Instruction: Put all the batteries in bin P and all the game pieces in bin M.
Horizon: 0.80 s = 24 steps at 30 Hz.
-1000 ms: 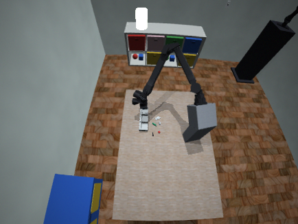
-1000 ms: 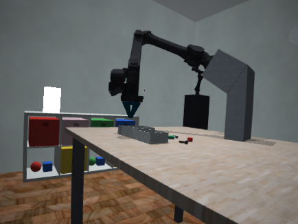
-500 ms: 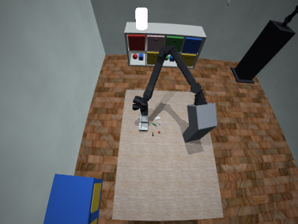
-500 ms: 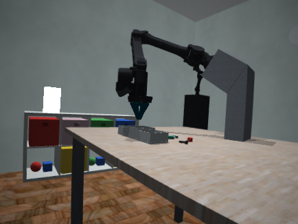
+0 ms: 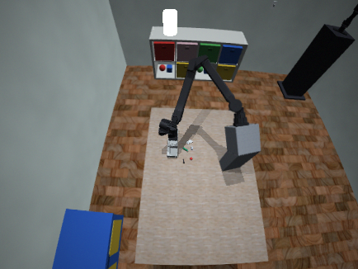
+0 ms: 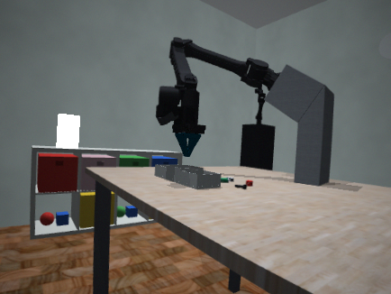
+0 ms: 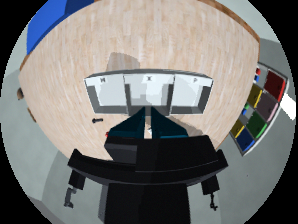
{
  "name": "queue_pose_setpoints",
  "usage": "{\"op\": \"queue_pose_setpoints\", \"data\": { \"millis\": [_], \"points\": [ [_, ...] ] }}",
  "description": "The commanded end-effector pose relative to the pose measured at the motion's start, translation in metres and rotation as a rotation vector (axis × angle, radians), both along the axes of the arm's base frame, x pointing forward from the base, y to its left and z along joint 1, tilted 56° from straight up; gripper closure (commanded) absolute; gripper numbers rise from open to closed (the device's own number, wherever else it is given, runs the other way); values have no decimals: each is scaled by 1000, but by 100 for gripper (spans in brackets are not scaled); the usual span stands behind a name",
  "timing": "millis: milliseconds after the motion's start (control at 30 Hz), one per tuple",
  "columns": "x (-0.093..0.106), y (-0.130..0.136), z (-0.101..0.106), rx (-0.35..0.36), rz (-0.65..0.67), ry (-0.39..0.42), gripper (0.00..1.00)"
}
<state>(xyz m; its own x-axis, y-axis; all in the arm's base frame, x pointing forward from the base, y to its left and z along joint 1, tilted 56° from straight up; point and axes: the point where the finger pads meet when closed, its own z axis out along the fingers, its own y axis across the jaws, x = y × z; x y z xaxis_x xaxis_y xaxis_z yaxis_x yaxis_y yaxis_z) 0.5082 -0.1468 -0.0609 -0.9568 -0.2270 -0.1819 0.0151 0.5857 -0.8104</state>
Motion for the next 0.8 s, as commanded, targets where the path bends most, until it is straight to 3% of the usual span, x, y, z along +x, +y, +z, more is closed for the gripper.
{"op": "queue_pose_setpoints", "data": {
  "millis": [0,33,333,400,433,467,500,533,767],
  "points": [
    [7,3,8,1,3,-20,92],
    [5,-7,-2,-2,-3,-7,92],
    [12,-26,-15,-1,-2,-7,92],
    [12,-26,-15,-1,-2,-7,92],
    [26,-7,0,-3,39,-40,92],
    [25,-8,-6,-2,39,-31,92],
    [18,-19,-20,-1,22,-7,92],
    [15,-34,-21,-1,-2,-7,92],
    [20,-49,-32,-1,-2,-6,92]
  ]
}}
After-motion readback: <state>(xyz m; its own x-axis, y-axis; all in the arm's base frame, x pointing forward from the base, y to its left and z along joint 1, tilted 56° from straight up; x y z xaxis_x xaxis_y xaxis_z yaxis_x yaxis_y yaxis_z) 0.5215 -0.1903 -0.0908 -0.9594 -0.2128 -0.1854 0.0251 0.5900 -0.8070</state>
